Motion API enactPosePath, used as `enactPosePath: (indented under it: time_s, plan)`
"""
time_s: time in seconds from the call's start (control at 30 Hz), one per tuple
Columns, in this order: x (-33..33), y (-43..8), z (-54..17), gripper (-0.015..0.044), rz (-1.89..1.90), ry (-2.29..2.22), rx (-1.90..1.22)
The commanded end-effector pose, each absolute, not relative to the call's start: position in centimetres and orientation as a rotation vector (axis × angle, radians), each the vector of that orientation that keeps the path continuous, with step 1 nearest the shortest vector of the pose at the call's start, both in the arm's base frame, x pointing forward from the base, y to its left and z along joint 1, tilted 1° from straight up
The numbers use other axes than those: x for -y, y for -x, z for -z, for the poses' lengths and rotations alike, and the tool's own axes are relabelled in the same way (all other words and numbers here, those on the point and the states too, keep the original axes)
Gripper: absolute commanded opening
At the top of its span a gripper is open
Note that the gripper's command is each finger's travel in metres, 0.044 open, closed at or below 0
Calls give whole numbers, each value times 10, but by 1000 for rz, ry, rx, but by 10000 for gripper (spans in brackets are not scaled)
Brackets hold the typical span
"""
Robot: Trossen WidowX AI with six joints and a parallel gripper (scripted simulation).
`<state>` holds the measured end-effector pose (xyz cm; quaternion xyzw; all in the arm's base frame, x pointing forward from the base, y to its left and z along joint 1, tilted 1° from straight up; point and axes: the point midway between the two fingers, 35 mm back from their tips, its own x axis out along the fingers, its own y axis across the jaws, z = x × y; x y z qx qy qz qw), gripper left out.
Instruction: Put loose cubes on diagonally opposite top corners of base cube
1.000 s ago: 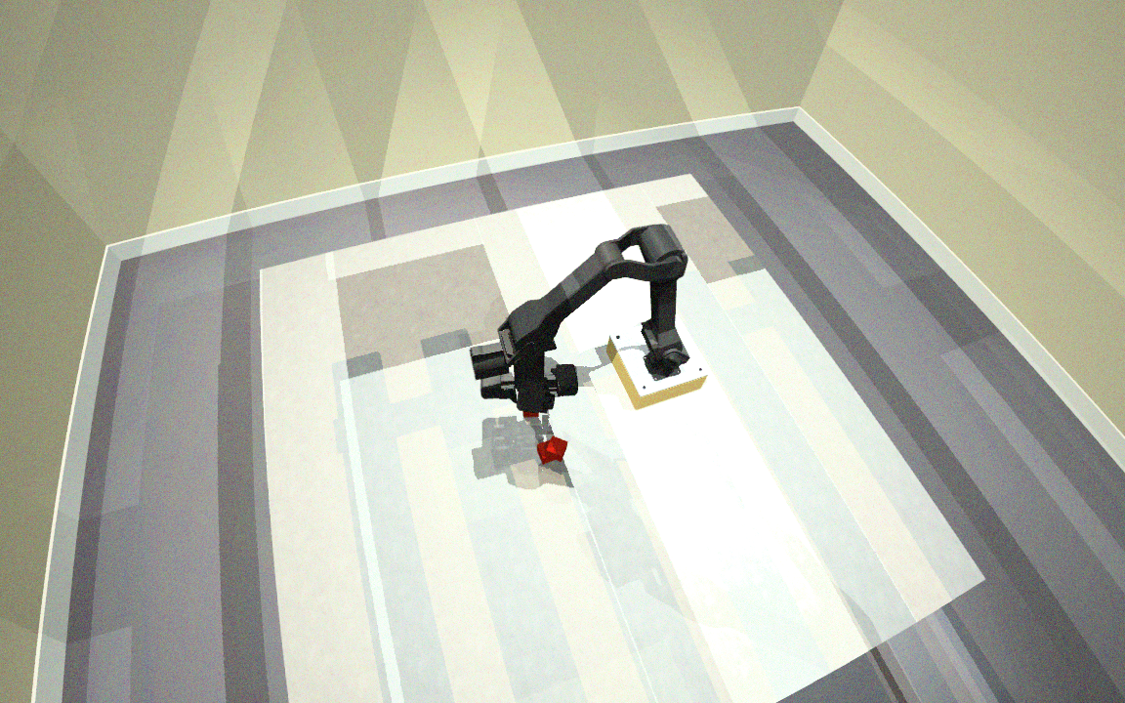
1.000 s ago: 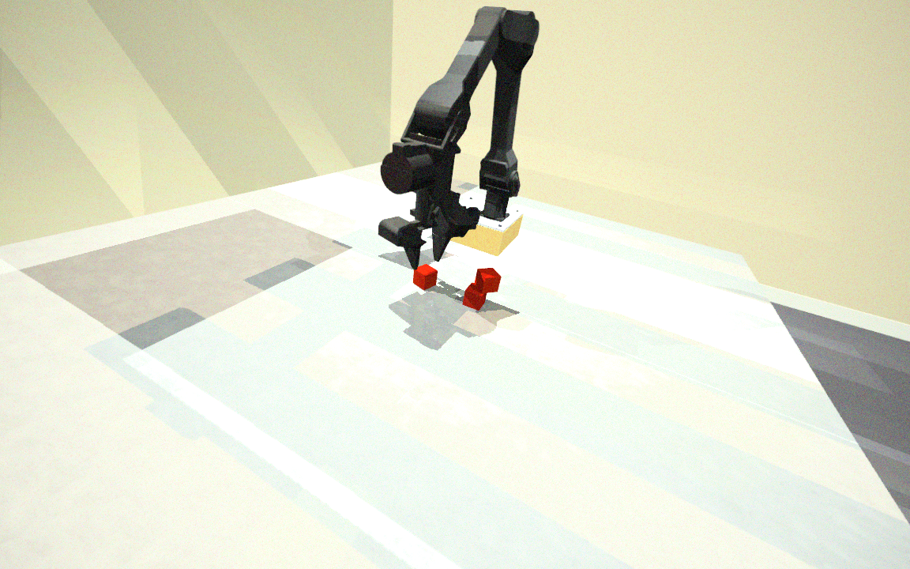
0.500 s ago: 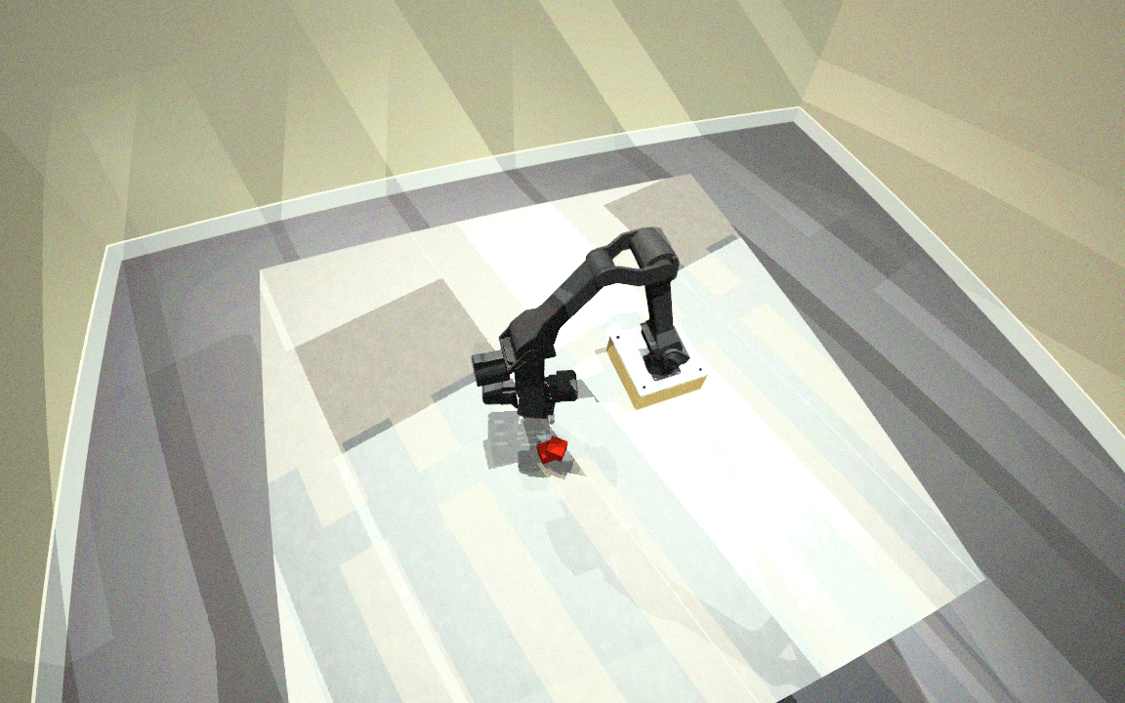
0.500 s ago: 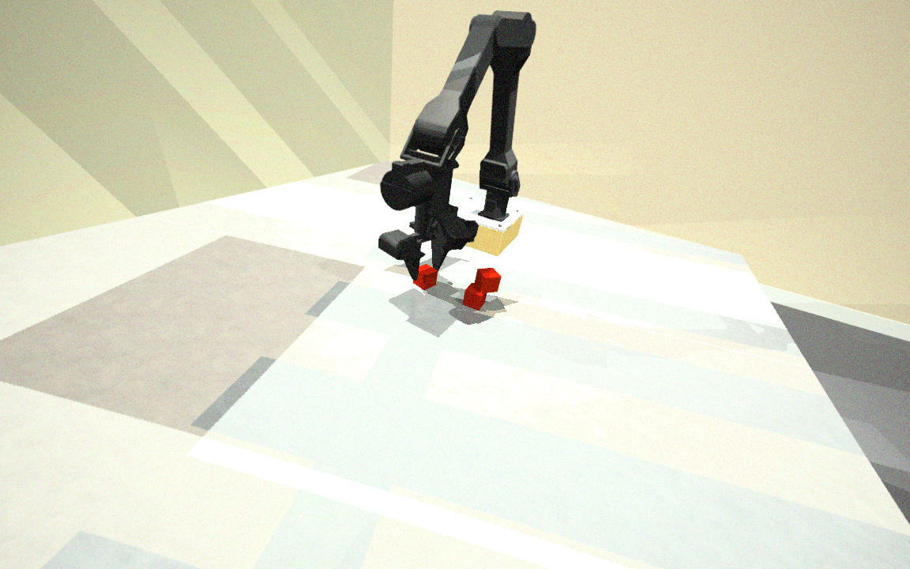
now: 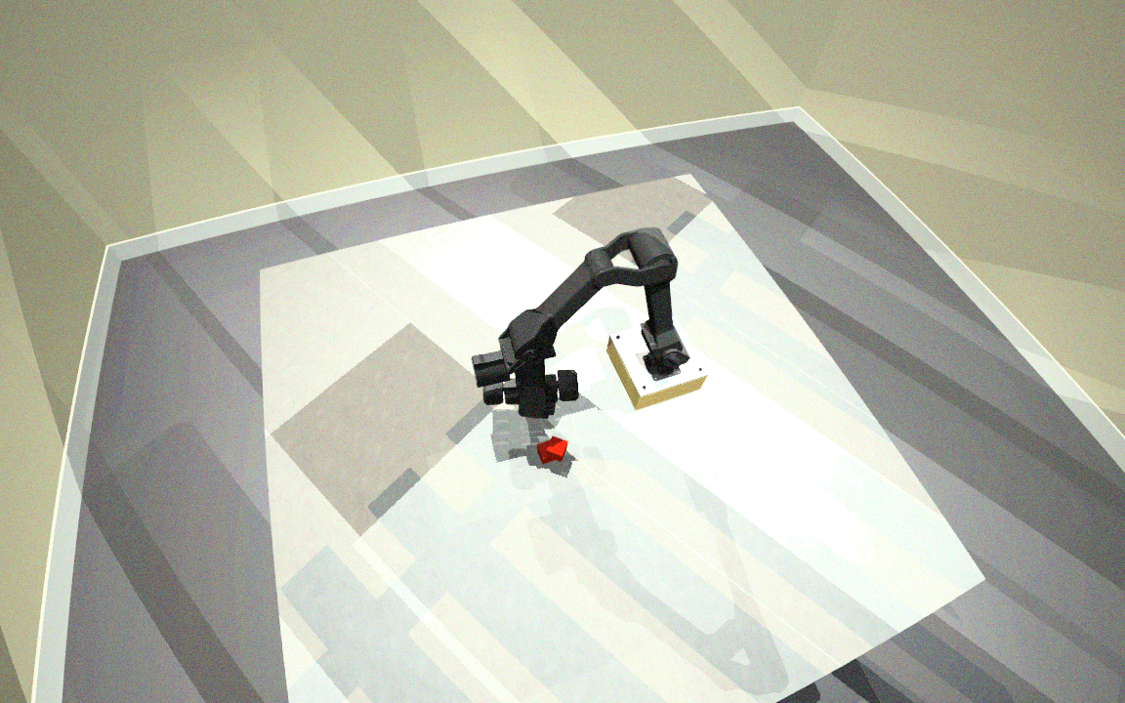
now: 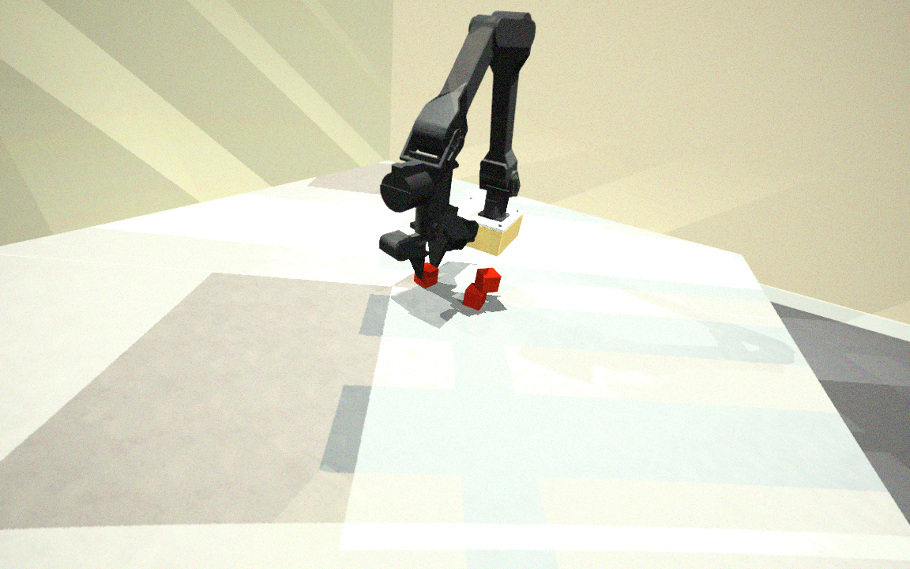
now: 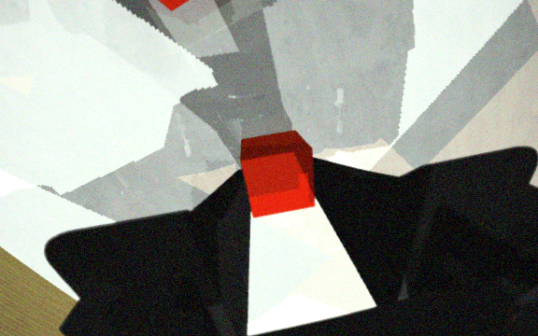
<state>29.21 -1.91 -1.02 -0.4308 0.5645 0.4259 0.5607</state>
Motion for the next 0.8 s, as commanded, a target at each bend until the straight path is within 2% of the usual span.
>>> enactPosePath:
  time_s: [0.0, 0.77]
  plan:
    - [19, -297, -5, 105, -996, 1027, -1315]
    - [19, -296, -78, 105, -996, 1028, -1315]
